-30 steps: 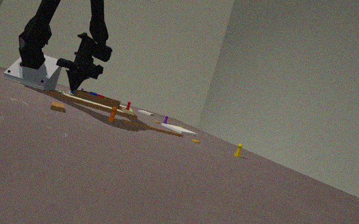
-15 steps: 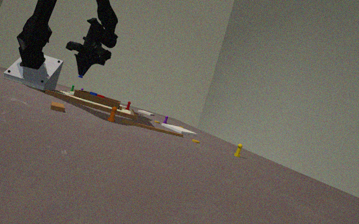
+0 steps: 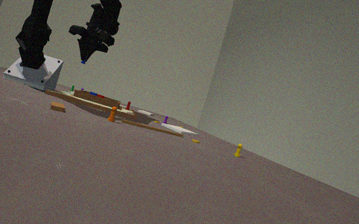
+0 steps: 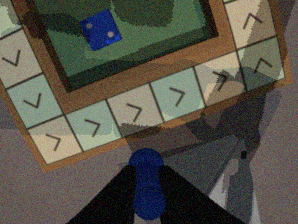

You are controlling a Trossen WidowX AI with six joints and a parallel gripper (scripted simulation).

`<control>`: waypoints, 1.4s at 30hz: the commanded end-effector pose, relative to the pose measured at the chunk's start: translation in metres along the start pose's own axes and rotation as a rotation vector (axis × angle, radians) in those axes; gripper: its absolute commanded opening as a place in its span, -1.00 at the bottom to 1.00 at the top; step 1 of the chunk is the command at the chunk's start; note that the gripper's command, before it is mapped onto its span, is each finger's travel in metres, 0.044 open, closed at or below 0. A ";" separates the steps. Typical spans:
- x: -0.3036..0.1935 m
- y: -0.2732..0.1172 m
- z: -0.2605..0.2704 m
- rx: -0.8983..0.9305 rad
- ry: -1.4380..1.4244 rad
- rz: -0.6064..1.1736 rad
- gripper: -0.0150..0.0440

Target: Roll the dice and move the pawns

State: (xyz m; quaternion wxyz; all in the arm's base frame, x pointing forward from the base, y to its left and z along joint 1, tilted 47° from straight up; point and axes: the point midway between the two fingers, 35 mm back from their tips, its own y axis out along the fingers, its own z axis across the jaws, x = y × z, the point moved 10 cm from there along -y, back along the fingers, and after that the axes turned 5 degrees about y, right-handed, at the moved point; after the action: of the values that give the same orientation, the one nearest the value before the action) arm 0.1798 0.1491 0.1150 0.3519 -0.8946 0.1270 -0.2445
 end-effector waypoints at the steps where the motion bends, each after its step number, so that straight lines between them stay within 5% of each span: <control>1: 0.010 0.010 -0.012 0.000 0.000 0.004 -0.49; 19: 0.033 0.071 -0.074 -0.014 0.003 -0.003 -0.49; 42: 0.033 0.112 -0.075 -0.015 0.003 -0.004 -0.49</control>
State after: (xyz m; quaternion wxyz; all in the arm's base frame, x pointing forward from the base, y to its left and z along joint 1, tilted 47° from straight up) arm 0.1627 0.0153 0.0992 0.3456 -0.8959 0.1280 -0.2481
